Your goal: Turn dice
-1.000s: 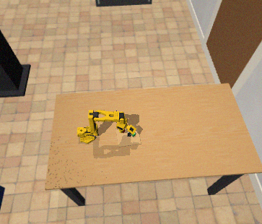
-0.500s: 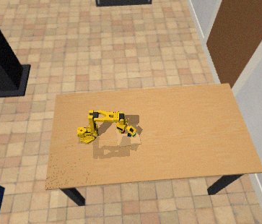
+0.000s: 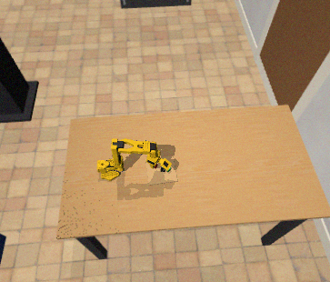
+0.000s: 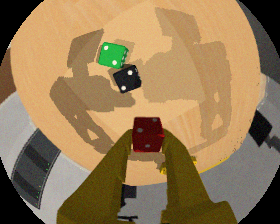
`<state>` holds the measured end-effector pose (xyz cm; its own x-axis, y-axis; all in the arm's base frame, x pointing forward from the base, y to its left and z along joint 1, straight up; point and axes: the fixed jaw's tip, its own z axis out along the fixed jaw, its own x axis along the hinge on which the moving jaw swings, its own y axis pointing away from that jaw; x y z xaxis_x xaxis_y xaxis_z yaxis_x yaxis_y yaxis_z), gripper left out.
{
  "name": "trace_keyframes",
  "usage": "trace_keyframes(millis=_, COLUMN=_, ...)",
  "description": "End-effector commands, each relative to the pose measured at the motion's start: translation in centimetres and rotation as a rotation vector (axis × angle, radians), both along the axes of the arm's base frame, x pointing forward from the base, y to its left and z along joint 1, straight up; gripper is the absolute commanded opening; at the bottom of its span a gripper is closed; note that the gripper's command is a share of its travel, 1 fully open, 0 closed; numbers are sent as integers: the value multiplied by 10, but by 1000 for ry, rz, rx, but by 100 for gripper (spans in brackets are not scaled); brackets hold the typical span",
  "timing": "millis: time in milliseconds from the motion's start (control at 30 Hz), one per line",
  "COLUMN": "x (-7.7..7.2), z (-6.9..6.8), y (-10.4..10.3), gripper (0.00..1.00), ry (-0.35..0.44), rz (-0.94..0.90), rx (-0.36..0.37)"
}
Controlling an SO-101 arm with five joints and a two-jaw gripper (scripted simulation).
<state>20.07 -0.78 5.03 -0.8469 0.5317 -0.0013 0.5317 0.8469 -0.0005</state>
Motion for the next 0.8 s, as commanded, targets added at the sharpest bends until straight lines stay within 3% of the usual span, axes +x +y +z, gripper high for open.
trace_keyframes(millis=0, x=5, z=6, y=-2, gripper=0, ry=-56, rz=2, rx=-4)
trace_keyframes(millis=767, x=5, z=0, y=-2, gripper=0, ry=-56, rz=2, rx=-4)
